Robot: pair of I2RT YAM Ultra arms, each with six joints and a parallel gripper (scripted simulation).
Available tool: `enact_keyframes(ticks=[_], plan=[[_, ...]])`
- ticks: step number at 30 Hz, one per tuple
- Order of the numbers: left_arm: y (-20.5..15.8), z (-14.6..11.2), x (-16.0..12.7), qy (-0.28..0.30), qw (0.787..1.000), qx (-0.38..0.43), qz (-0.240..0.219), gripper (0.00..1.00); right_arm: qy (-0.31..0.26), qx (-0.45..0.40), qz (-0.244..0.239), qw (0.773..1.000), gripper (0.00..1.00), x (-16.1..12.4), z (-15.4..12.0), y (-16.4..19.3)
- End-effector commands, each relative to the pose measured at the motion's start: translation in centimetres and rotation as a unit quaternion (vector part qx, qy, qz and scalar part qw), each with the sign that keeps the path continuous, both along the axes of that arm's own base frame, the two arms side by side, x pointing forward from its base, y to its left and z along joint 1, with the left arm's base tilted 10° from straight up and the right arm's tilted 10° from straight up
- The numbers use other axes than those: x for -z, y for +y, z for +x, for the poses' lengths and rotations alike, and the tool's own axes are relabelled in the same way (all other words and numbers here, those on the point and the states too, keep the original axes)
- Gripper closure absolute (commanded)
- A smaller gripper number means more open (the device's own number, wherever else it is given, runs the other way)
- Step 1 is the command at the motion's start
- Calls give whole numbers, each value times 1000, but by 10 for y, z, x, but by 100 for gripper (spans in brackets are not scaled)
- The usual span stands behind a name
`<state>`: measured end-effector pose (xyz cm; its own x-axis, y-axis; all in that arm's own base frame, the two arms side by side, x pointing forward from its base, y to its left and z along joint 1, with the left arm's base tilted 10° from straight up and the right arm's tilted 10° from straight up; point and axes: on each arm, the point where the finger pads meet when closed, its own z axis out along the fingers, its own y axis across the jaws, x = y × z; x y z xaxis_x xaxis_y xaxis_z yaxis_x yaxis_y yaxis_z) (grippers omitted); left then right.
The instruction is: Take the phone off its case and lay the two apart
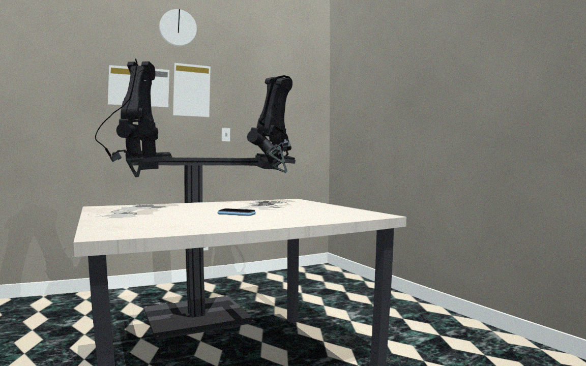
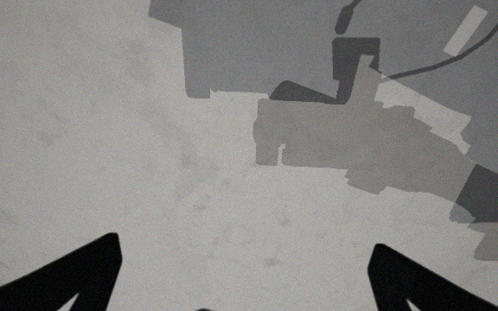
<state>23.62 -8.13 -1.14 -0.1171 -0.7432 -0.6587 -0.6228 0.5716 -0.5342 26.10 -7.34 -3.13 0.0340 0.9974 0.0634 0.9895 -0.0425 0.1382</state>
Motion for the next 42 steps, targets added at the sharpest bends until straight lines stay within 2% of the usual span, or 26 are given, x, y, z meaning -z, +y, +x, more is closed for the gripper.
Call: enact_keyframes(ticks=[1, 5, 9, 14, 16, 21, 24, 31, 33, 34, 37, 42], plan=[[-6, 3, -3, -7, 1000, 6, -6, 0, -4, -4, -6, 1000, 0, -3, 2, -2], [-17, 4, 1, 8, 999, 51, 14, 0, 5, -42, -24, 999, 0, -7, -4, 4], [-38, 9, 5, 26, 990, 128, 49, 0, -5, -130, -63, 989, 0, -21, -1, 23], [-71, 15, 14, 54, 962, 244, 110, 0, -44, -278, -120, 952, 0, -50, 2, 67], [-71, 15, 14, 54, 962, 244, 110, 0, -44, -278, -120, 952, 0, -50, 2, 67], [-95, 17, 26, 88, 918, 348, 170, 0, -81, -389, -162, 903, 0, -74, -3, 102], [-115, 21, 31, 102, 883, 411, 202, 0, -106, -450, -185, 867, 0, -87, -8, 123], [-146, 20, 49, 150, 787, 534, 270, 0, -153, -557, -226, 784, 0, -112, -25, 157], [-146, 20, 49, 150, 787, 534, 270, 0, -153, -557, -226, 784, 0, -112, -25, 157], [-149, 18, 52, 158, 769, 552, 280, 0, -157, -570, -233, 772, 0, -115, -28, 160], [-161, 18, 60, 180, 716, 601, 306, 0, -182, -617, -253, 723, 0, -126, -39, 174], [-186, 24, 68, 201, 631, 669, 339, 0, -234, -696, -287, 616, 0, -149, -63, 198]])
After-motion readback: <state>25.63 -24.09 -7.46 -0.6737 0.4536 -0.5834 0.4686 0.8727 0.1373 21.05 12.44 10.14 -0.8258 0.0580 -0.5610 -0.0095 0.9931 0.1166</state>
